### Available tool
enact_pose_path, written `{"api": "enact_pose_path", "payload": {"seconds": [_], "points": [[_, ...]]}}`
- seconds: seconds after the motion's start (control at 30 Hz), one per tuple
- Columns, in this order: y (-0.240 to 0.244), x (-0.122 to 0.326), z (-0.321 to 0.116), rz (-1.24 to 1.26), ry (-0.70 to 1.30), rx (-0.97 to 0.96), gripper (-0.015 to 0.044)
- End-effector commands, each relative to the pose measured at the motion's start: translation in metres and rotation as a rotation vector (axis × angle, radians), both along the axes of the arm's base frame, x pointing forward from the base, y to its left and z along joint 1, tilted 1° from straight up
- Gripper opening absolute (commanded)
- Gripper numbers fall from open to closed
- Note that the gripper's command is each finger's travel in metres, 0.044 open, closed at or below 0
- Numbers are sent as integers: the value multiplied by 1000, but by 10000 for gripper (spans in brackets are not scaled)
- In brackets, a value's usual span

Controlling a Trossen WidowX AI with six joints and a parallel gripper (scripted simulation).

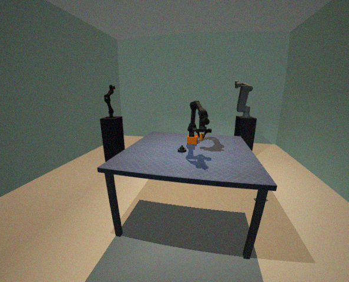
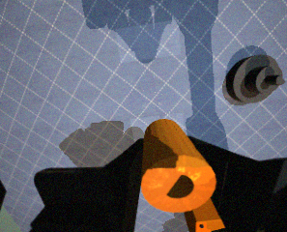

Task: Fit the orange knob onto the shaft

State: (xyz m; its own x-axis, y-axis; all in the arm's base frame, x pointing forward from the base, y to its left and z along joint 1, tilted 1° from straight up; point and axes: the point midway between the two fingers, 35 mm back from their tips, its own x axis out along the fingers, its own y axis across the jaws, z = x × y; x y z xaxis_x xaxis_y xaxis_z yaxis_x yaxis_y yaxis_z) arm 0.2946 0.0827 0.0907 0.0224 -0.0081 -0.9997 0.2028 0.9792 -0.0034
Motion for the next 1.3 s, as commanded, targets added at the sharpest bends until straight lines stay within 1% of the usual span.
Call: {"api": "enact_pose_path", "payload": {"seconds": [0.0, 0.27, 1.27], "points": [[0, -3, 20, 0, -9, 5, 0], [-6, -1, 19, -4, -9, 2, 0], [-97, 20, -6, -8, -11, -9, 0]]}}
